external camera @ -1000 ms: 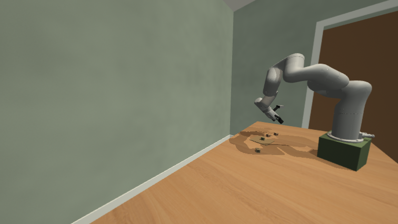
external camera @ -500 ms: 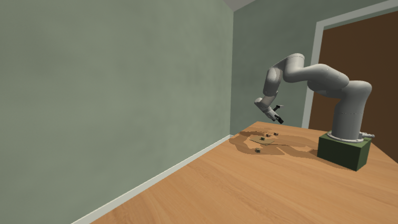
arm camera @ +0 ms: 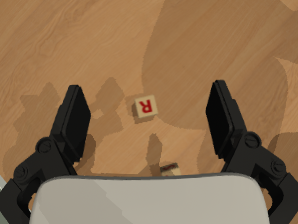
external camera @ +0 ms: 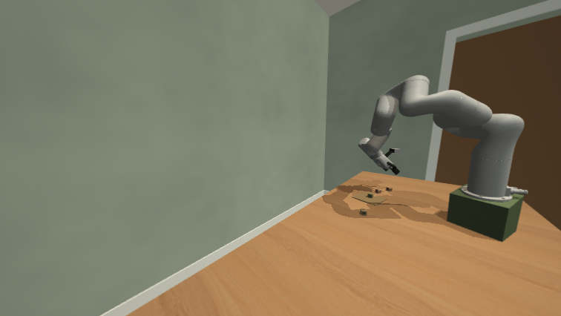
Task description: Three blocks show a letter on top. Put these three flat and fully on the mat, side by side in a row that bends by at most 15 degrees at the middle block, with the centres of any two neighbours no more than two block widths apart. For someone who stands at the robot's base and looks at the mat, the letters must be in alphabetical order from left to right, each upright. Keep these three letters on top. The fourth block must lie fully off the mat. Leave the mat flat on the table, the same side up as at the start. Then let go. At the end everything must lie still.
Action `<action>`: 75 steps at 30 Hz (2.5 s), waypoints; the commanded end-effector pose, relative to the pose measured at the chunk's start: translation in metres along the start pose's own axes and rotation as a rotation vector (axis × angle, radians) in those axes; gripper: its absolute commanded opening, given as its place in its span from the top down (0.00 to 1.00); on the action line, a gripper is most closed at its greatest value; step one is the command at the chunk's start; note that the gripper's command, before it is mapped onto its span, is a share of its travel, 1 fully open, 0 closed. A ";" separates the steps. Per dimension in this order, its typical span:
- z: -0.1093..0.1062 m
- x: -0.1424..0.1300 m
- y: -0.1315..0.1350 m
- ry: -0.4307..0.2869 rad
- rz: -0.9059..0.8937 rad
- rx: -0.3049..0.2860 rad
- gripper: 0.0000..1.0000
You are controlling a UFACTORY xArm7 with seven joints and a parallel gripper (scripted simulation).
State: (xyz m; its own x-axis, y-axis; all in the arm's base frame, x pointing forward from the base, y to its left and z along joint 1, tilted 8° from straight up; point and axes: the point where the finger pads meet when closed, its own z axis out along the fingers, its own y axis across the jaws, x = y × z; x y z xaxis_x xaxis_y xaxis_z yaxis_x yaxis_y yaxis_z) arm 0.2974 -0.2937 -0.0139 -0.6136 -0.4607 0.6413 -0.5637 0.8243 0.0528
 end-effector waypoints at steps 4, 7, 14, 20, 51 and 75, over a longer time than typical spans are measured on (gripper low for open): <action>-0.001 0.001 -0.001 -0.002 0.003 0.002 0.00; -0.001 0.001 -0.001 -0.002 0.003 0.002 0.00; -0.027 -0.022 0.010 -0.136 0.132 0.010 0.00; -0.055 -0.046 0.025 -0.289 0.274 -0.008 0.00; -0.150 -0.119 0.099 -0.774 0.751 -0.322 0.00; -0.199 -0.209 0.196 -0.796 0.517 -0.214 0.00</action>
State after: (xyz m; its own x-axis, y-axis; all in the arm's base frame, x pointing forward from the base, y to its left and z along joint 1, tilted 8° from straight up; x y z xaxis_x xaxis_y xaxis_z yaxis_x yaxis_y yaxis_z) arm 0.4145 -0.0171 0.0212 -0.9978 0.0297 -0.0598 0.0229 0.9935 0.1115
